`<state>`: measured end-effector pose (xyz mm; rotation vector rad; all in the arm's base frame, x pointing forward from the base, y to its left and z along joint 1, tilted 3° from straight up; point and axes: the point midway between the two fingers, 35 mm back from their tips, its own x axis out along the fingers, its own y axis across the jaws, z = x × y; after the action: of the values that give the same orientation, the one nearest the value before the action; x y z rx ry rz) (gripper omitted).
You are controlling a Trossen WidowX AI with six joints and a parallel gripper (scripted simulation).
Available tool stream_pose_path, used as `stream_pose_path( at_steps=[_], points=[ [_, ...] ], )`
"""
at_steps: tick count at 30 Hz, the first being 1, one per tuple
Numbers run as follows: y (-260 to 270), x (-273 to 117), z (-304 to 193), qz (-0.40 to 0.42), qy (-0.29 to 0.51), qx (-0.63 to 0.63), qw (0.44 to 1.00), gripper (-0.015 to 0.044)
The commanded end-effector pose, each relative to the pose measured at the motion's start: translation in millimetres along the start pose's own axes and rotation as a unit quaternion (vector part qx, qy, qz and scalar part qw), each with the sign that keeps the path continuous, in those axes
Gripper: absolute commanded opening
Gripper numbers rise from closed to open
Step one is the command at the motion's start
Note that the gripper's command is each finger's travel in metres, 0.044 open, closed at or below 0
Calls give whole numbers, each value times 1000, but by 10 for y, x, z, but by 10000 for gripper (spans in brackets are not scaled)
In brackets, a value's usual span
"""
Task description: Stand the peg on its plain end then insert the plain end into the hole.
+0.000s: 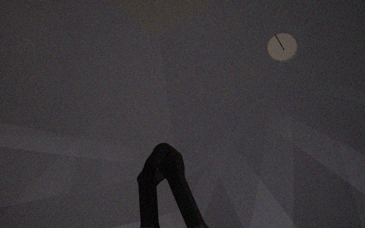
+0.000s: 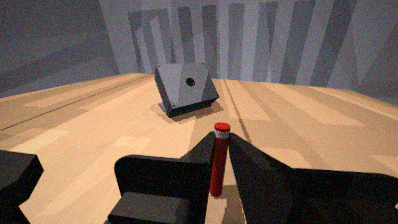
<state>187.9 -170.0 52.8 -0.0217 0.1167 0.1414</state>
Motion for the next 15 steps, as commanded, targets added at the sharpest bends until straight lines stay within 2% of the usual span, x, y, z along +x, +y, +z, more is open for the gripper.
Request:
stream_pose_path(
  at_steps=[1, 15],
  points=[
    [0, 3, -18, 0, 0, 0, 1000, 49],
    [15, -22, -30, 1, -3, 3, 1000, 49]
  ],
)
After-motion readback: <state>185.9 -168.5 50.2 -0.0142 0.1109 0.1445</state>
